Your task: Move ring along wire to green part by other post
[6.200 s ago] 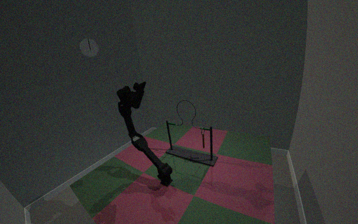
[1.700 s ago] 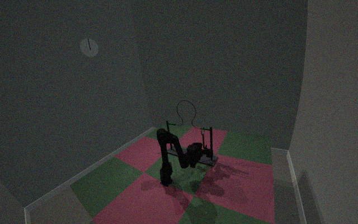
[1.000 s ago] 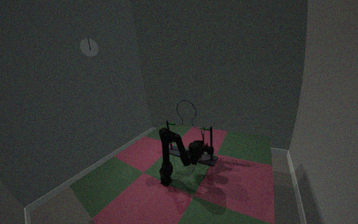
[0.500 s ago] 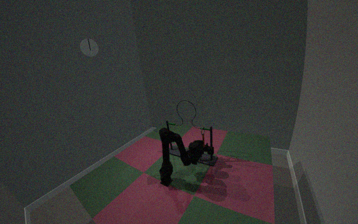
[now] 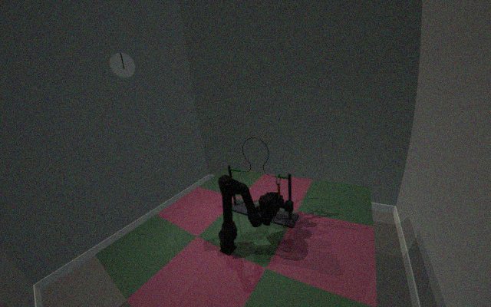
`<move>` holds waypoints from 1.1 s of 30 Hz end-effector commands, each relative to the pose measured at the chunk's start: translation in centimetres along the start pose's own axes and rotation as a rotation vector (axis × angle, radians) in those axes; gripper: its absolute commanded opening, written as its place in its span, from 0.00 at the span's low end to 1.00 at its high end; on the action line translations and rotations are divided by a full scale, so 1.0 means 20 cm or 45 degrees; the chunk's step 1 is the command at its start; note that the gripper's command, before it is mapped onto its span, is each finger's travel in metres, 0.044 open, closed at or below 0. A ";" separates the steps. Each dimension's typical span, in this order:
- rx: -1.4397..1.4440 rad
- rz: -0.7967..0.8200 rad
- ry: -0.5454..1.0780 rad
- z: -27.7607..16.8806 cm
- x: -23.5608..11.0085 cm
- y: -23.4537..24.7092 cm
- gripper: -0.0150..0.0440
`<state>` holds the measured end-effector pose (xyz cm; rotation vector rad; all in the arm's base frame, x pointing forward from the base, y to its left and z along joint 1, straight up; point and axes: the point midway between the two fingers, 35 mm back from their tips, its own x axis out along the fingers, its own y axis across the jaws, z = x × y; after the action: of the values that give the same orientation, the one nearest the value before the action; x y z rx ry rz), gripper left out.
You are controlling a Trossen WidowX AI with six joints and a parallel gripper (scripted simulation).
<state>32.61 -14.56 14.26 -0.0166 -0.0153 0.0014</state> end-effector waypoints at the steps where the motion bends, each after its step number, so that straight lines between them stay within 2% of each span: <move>1: 0.000 0.000 0.000 0.00 0.00 0.00 0.12; 4: 0.000 0.000 0.000 0.00 0.00 0.00 0.00; 33: 0.005 0.002 -0.002 0.09 0.00 -0.01 0.00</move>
<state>32.60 -14.82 15.95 -0.0151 -0.0156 -0.0003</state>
